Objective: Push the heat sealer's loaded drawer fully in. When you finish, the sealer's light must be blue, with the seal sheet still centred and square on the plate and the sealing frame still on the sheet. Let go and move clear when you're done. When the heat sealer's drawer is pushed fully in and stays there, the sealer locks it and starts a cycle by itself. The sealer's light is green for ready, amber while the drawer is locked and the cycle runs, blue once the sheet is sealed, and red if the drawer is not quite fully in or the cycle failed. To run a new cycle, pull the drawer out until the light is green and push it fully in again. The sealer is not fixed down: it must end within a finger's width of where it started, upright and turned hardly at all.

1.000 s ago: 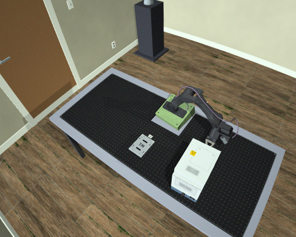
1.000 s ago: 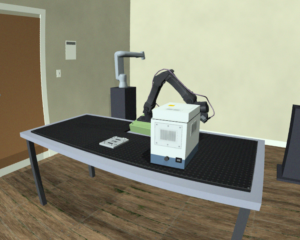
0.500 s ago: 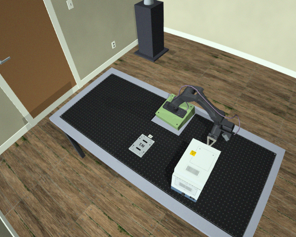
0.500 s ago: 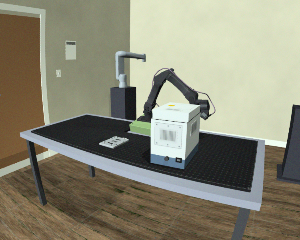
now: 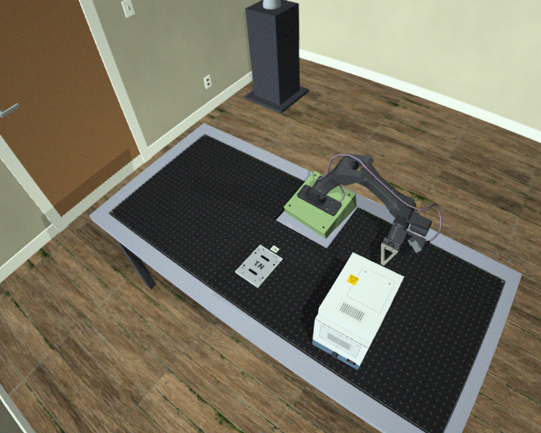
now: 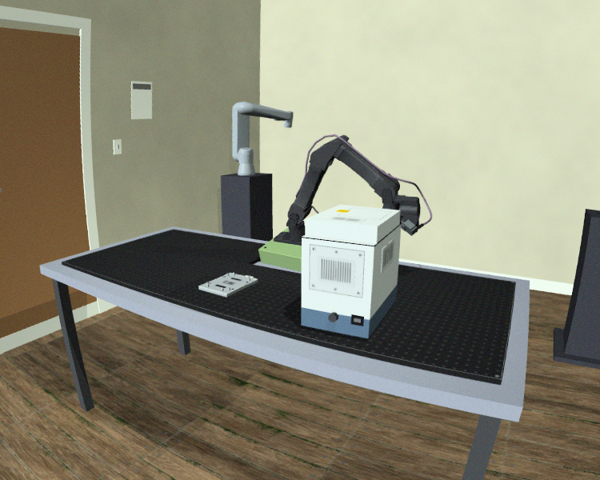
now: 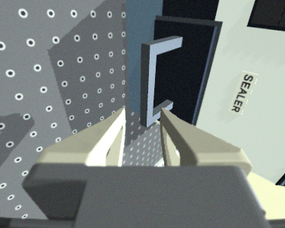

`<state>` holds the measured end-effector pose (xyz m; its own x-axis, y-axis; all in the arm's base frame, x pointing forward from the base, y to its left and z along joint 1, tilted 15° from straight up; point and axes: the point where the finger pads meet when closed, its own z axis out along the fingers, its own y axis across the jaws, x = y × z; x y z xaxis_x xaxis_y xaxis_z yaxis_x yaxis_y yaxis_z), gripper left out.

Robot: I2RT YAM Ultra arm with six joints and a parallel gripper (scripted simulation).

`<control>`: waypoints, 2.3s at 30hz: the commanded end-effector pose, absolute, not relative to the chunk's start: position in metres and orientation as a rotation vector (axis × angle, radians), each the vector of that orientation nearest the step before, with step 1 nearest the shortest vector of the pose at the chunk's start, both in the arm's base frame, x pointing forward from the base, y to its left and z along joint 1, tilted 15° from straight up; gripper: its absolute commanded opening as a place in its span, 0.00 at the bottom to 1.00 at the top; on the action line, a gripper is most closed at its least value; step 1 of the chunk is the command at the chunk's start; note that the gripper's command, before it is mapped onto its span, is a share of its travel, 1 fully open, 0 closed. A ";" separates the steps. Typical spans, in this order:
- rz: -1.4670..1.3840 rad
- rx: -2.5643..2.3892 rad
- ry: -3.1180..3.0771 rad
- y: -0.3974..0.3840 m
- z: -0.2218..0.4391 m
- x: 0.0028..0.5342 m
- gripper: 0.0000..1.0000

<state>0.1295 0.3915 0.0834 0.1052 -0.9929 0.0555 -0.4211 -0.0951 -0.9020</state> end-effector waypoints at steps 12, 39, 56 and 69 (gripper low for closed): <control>-0.945 -1.599 1.412 0.396 0.101 0.105 0.30; -0.934 -1.594 1.418 0.396 0.105 0.102 0.30; -0.934 -1.595 1.418 0.396 0.105 0.102 0.30; -0.934 -1.595 1.418 0.396 0.105 0.102 0.30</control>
